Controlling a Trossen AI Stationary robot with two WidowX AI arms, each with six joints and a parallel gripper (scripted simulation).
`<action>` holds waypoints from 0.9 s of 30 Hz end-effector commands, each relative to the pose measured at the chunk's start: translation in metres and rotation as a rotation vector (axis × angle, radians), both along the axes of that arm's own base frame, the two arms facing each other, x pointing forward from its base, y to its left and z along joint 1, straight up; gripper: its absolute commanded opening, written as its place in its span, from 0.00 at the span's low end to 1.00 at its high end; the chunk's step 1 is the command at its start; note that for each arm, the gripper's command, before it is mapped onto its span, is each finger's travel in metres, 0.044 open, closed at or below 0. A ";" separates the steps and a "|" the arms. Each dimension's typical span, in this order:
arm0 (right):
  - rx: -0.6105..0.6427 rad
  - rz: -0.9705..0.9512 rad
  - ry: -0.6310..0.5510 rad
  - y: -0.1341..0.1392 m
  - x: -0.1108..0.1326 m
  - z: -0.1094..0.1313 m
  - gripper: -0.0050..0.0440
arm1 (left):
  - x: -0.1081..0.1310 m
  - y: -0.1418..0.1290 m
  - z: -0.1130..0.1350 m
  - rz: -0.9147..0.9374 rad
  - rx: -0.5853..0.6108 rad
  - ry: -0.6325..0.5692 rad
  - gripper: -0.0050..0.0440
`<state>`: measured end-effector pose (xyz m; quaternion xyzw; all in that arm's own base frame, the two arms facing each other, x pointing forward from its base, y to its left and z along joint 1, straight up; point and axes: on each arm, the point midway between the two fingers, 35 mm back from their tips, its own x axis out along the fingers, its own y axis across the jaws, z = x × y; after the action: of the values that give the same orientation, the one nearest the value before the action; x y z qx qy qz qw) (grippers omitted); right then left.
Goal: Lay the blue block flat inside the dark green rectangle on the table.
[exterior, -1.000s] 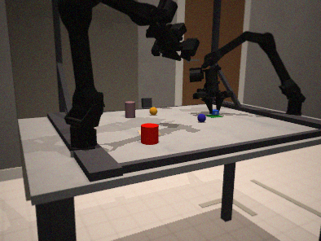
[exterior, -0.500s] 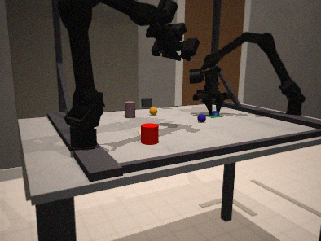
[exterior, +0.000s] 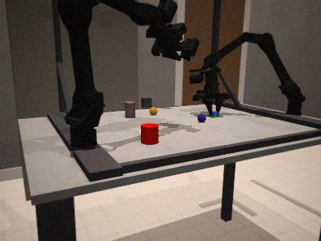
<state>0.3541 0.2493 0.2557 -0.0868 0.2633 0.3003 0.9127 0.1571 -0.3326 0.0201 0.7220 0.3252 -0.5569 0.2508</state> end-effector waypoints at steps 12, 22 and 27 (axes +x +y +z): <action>0.017 -0.001 -0.023 0.000 0.000 0.012 0.51 | 0.000 -0.010 0.025 0.000 -0.054 -0.021 0.66; 0.017 -0.001 -0.023 0.000 0.000 0.012 0.51 | -0.008 -0.016 0.070 0.000 -0.055 -0.019 1.00; 0.039 -0.050 -0.055 -0.020 0.003 0.017 0.51 | -0.008 -0.008 0.071 0.102 -0.092 -0.002 1.00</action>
<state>0.3561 0.2468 0.2566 -0.0843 0.2586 0.2973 0.9152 0.1468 -0.3412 0.0707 0.7128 0.3335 -0.5566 0.2663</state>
